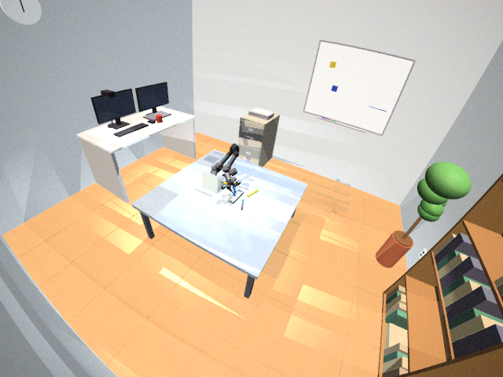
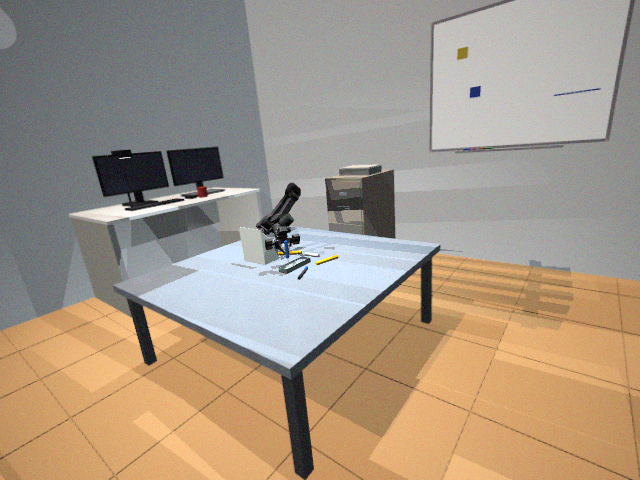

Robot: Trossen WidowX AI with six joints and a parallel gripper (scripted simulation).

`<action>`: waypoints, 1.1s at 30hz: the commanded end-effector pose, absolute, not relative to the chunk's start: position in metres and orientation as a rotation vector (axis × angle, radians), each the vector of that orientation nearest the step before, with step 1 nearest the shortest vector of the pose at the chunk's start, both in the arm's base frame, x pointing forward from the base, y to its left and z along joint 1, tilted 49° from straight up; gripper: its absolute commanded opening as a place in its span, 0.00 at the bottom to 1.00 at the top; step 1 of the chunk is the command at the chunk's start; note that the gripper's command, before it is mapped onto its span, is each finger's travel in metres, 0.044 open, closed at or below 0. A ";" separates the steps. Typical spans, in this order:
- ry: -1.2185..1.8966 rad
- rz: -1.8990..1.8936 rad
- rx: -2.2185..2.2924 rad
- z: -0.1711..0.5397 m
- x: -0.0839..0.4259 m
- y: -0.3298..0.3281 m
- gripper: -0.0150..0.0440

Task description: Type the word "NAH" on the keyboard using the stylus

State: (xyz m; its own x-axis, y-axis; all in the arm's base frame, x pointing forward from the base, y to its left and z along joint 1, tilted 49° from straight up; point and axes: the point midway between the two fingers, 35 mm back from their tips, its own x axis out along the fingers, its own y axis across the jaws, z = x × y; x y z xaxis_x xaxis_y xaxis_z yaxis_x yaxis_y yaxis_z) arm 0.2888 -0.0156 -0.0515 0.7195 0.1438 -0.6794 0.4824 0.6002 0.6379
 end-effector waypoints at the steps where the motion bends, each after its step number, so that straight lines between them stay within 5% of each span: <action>1: 0.766 -0.222 0.927 -0.052 0.289 -0.016 0.35; 5: 0.766 -0.222 0.927 -0.051 0.289 -0.015 0.25; 33: 0.765 -0.215 0.929 -0.034 0.286 0.020 0.25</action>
